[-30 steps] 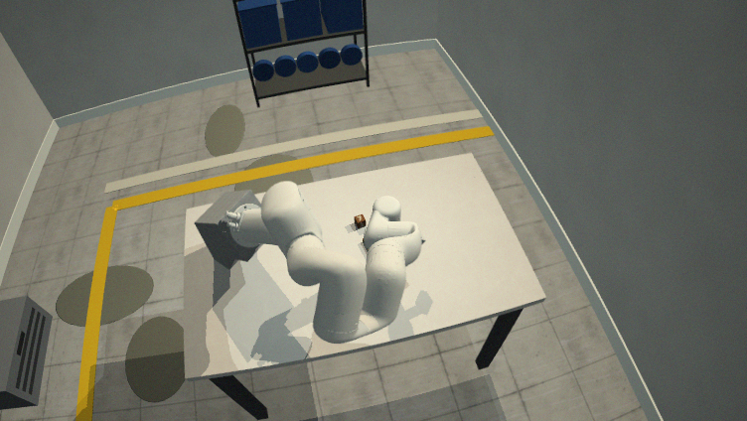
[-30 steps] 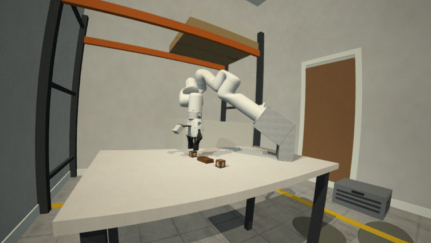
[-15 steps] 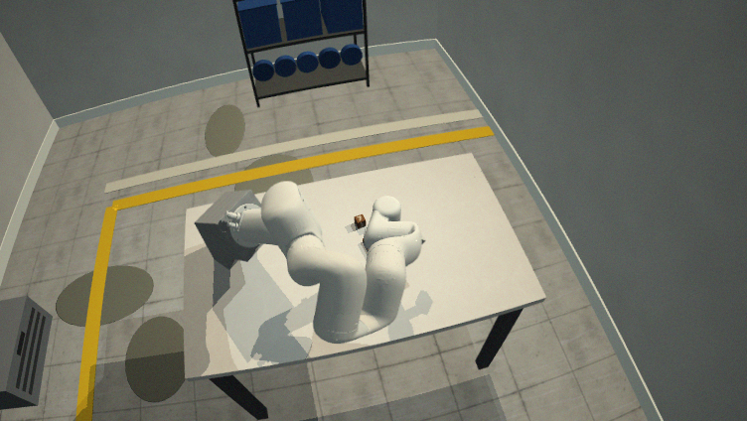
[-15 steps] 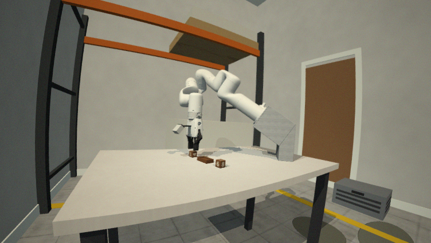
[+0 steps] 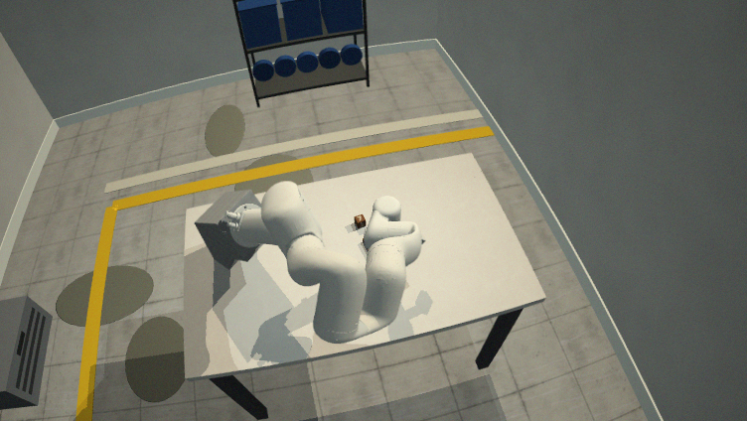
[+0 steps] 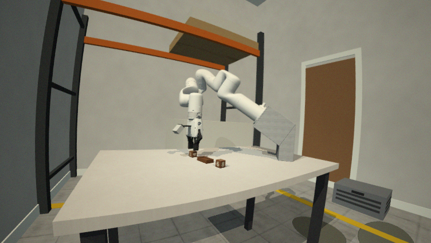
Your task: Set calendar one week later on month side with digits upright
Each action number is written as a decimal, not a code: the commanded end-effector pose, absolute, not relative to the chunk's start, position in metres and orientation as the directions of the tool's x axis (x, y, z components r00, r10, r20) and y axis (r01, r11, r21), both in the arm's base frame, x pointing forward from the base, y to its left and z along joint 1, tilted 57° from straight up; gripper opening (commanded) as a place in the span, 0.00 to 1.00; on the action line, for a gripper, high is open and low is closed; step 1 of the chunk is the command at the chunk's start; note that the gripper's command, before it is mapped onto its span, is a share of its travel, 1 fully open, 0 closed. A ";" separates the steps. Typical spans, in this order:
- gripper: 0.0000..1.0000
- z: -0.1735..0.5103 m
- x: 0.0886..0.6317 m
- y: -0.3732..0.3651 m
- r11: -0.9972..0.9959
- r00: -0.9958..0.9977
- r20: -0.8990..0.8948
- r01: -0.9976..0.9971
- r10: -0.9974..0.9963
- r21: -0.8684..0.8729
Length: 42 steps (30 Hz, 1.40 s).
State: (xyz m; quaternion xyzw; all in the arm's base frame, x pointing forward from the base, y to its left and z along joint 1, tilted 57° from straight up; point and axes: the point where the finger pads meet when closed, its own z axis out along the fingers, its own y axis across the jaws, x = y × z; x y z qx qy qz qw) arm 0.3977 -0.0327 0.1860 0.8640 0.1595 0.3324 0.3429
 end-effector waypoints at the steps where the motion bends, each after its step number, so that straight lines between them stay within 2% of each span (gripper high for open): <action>1: 0.49 0.186 0.398 -0.032 -0.714 0.727 0.466 0.048 0.505 0.699; 42: 0.49 0.171 0.417 -0.046 -0.714 0.727 0.466 0.048 0.505 0.699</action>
